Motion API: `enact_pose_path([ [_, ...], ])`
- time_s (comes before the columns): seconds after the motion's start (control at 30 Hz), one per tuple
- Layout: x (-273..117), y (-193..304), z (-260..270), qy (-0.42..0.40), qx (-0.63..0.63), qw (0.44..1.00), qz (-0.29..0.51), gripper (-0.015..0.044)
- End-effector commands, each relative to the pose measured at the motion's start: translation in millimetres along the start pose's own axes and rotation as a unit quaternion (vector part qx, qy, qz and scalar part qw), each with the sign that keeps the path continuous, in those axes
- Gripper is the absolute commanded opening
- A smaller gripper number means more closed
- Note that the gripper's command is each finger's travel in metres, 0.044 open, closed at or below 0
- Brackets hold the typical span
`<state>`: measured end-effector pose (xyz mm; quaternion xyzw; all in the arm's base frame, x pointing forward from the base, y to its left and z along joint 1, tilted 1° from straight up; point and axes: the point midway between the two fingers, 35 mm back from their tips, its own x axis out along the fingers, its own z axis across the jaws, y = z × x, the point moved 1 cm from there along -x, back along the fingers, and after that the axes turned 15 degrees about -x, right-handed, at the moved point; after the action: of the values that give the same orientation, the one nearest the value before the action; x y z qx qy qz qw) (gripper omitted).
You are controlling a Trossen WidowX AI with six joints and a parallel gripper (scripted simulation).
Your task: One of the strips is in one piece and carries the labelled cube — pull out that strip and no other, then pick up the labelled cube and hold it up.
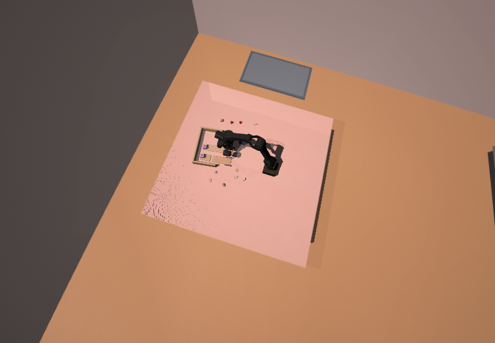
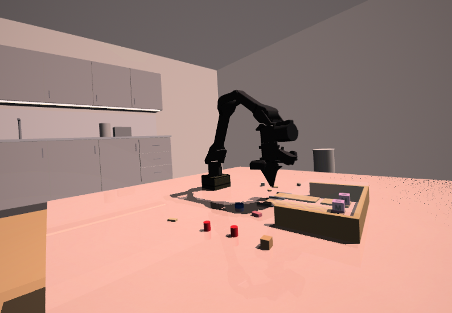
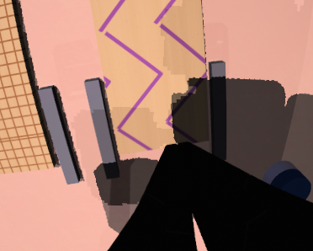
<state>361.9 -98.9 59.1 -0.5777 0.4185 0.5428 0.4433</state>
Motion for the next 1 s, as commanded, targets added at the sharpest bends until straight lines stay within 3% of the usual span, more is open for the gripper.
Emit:
enact_pose_path([
  [0.0, 10, 2, 0, -0.001, -0.002, 1.000, 0.005, 0.0000],
  [0.97, 55, 0, 0, -0.002, -0.002, 1.000, 0.005, 0.0000],
])
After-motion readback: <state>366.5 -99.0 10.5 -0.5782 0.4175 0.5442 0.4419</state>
